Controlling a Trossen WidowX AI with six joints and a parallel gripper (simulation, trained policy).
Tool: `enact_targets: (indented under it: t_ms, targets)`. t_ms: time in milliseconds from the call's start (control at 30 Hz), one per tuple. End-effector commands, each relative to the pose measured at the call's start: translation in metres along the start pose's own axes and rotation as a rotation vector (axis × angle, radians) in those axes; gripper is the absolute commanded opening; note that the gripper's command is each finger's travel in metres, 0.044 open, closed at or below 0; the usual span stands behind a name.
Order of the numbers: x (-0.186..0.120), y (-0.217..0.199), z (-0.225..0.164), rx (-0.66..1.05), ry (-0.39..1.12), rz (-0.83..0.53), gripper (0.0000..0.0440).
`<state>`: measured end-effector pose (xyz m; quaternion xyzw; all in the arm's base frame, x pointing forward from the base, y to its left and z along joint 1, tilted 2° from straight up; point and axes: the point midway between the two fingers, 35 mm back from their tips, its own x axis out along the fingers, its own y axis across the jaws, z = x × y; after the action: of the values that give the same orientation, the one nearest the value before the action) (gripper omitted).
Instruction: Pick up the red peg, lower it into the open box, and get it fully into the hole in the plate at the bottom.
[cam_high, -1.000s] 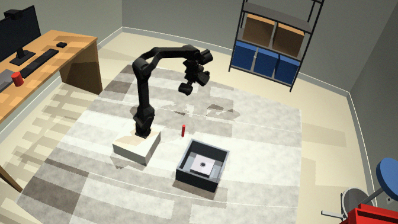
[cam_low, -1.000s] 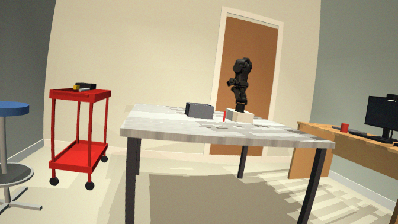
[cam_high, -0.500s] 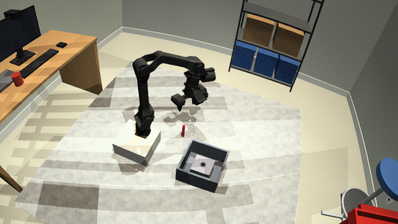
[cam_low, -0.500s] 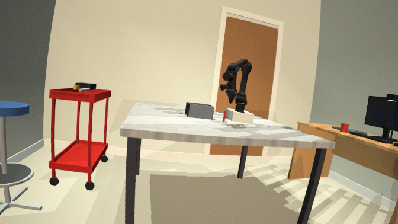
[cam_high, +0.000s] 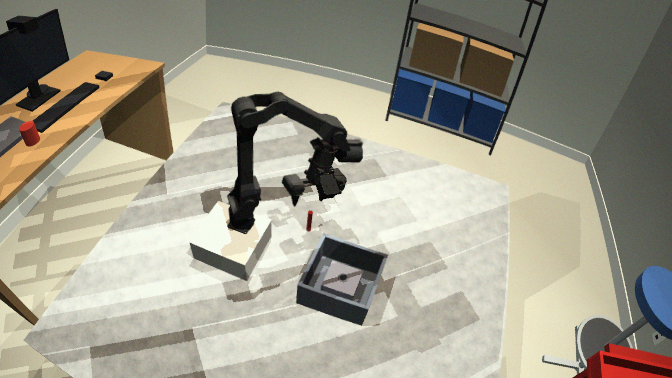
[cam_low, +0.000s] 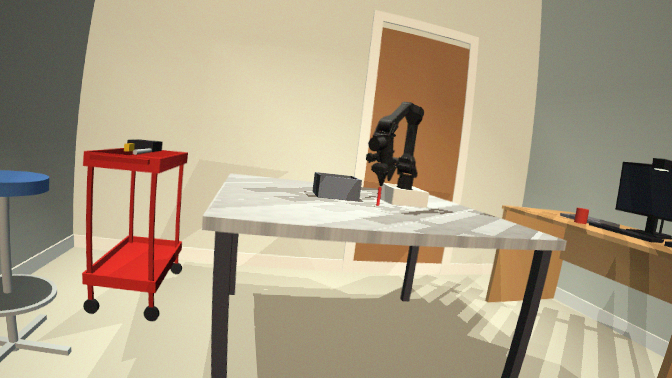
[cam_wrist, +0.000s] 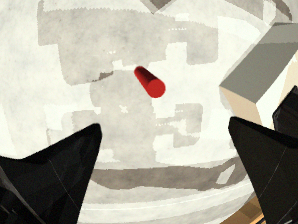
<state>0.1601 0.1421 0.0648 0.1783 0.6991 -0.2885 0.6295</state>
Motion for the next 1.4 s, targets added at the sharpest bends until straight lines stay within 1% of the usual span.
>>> enact_targets:
  t_ms: [0, 400, 500, 567, 767, 967, 1067, 1100, 1367]
  targets:
    - [0.017, -0.001, 0.005, 0.025, -0.014, -0.02, 0.044]
    - [0.065, 0.007, 0.016, 0.038, -0.066, 0.003, 0.044]
    - [0.075, 0.009, 0.018, 0.032, -0.074, 0.007, 0.0425]
    - [0.081, 0.009, 0.019, 0.027, -0.075, 0.005, 0.0386]
    - [0.096, 0.008, 0.02, 0.024, -0.071, -0.015, 0.0229]
    - [0.1, 0.007, 0.02, 0.031, -0.062, -0.045, 0.0072]
    - [0.101, 0.004, 0.02, 0.039, -0.059, -0.072, 0.0009]
    - [0.102, 0.004, 0.02, 0.039, -0.058, -0.08, 0.0]
    - [0.073, 0.012, 0.037, 0.043, -0.133, -0.054, 0.0]
